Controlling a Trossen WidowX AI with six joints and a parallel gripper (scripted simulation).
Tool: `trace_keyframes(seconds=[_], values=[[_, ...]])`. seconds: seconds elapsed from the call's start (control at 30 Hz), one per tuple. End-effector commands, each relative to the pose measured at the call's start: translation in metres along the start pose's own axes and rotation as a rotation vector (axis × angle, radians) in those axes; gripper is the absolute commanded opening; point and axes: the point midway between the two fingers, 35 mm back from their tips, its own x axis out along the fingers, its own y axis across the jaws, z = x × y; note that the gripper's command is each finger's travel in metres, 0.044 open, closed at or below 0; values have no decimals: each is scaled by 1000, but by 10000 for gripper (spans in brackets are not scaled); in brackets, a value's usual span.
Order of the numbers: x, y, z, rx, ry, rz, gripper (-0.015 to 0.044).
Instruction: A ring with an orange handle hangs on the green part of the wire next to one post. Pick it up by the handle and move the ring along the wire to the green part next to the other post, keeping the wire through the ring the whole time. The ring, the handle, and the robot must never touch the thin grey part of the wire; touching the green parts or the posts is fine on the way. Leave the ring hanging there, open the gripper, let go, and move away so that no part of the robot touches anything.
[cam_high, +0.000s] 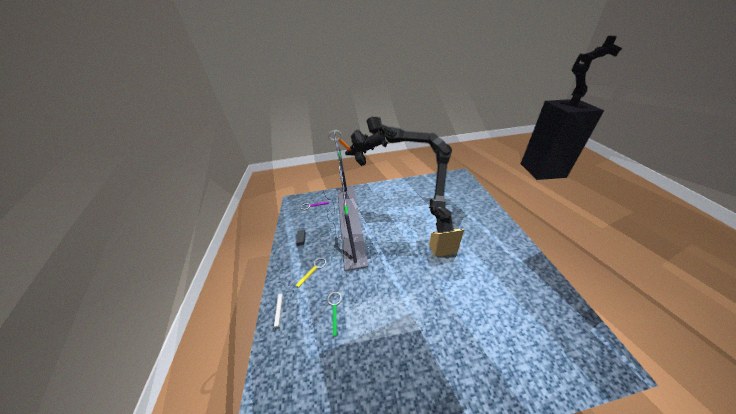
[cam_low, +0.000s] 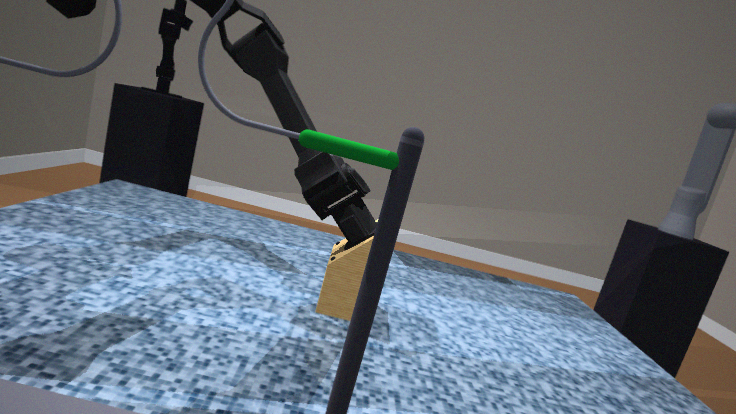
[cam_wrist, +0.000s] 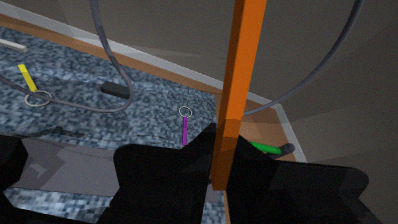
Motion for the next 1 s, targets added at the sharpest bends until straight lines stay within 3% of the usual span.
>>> trace_keyframes(seconds=[0.0,0.97], values=[[0,-1,-1,-52,-1,-30,-150],[0,-13,1,-367,-42,-210,-150]])
